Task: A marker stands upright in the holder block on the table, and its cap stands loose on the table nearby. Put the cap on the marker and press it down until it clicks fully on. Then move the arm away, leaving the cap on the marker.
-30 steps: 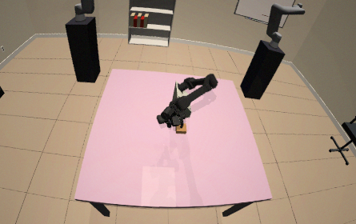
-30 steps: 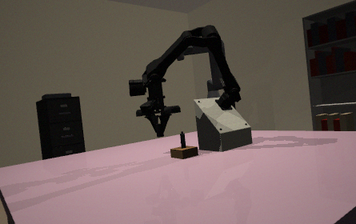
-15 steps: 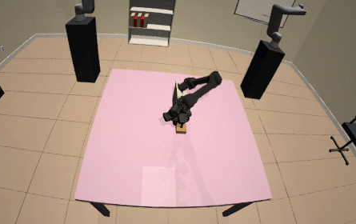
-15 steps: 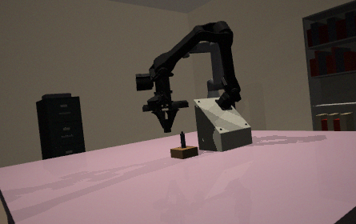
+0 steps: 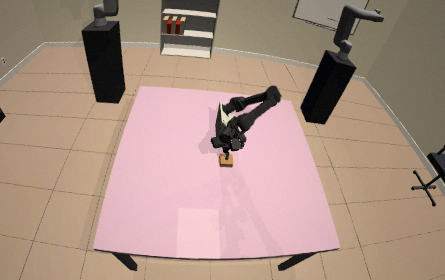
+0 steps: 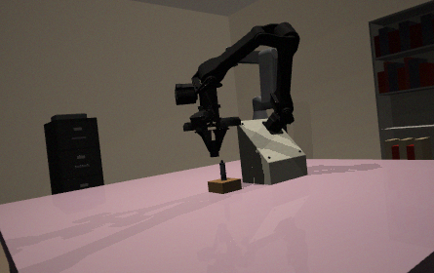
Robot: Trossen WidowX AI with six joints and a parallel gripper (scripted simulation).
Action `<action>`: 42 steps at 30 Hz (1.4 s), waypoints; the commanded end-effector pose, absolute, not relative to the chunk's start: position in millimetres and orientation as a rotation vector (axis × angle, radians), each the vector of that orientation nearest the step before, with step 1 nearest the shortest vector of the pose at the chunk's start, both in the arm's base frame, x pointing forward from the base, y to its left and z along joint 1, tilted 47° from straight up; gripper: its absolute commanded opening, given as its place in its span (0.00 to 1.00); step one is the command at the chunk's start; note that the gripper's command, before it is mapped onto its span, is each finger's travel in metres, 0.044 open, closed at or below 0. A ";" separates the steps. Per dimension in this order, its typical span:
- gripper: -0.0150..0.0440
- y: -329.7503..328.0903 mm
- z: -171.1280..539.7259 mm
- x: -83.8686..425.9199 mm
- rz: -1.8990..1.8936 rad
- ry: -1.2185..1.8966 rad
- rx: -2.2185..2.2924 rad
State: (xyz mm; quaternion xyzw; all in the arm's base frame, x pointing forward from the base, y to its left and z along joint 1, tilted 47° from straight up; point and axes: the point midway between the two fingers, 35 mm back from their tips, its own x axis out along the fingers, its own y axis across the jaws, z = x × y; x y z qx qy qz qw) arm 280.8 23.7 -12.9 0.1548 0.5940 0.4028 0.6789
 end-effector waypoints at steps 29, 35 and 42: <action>0.25 53.0 -13.6 269.8 0.903 1.333 0.352; 0.25 60.2 -20.2 269.5 0.904 1.333 0.352; 0.25 68.7 -27.6 268.8 0.905 1.332 0.353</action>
